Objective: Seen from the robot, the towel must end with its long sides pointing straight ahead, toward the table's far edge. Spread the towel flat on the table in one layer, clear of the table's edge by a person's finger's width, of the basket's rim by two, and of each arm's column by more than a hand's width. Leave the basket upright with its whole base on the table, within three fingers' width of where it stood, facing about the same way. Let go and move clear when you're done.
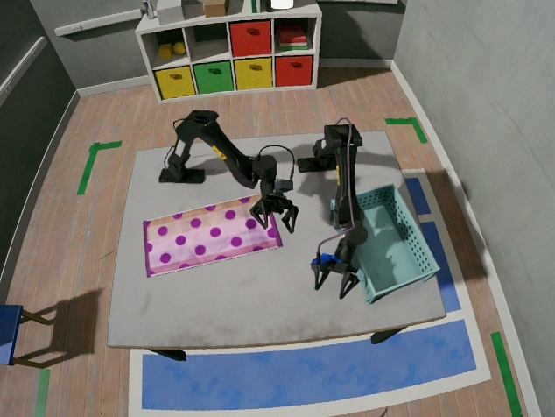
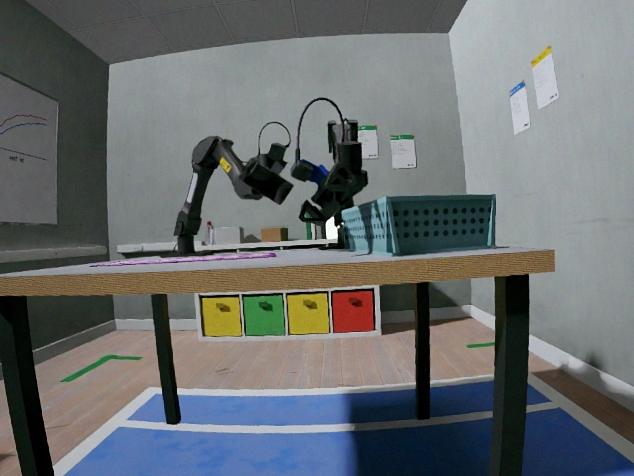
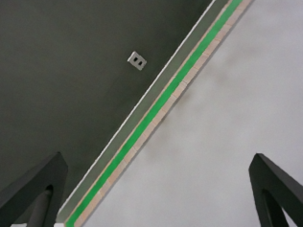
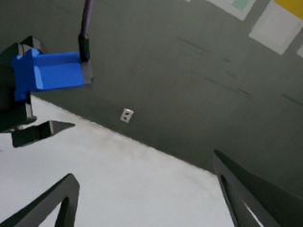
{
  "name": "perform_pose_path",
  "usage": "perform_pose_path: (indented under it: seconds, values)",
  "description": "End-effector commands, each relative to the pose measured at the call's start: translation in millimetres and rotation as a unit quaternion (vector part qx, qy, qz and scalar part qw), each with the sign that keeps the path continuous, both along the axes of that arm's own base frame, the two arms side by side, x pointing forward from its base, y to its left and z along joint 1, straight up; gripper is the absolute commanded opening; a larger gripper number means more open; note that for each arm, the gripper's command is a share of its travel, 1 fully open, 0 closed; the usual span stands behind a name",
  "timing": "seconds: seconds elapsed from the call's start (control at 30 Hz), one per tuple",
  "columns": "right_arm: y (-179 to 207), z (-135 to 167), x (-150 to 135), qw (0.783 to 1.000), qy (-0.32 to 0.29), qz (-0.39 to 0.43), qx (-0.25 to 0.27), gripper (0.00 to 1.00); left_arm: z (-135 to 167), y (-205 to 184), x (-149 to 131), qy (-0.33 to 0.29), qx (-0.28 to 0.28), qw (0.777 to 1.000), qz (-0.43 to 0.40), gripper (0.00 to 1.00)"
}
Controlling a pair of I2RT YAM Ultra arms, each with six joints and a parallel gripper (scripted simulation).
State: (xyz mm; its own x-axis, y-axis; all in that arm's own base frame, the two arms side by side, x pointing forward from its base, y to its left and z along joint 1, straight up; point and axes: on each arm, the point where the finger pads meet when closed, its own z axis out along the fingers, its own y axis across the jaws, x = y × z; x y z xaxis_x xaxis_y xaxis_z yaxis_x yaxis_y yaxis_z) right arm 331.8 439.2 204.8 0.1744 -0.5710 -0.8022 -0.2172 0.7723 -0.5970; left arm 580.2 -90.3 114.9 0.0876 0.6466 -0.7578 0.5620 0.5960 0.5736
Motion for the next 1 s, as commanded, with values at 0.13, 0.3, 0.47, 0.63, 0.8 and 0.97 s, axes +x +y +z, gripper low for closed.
perform_pose_path:
  seconds: [0.13,0.3,0.47,0.63,0.8,0.97]
  values:
    - [0,7,0,1.000,-0.003,0.000,0.008,1.00,8,0,1,-0.009,0.000,1.000,0.000,1.00]
    - [0,7,0,1.000,-0.003,0.000,0.008,1.00,8,0,1,-0.009,0.000,1.000,0.000,1.00]
    - [0,7,0,1.000,-0.003,0.000,0.008,1.00,8,0,1,-0.009,0.000,1.000,0.000,1.00]
    - [-5,51,-17,0.995,0.019,0.076,0.054,1.00,53,5,-17,-0.001,-0.048,0.997,0.058,1.00]
    - [-8,70,-26,0.990,0.033,0.115,0.080,1.00,90,13,-28,-0.014,-0.083,0.992,0.093,1.00]
    - [-18,112,-54,0.972,0.062,0.188,0.125,1.00,144,27,-59,-0.013,-0.136,0.980,0.145,1.00]
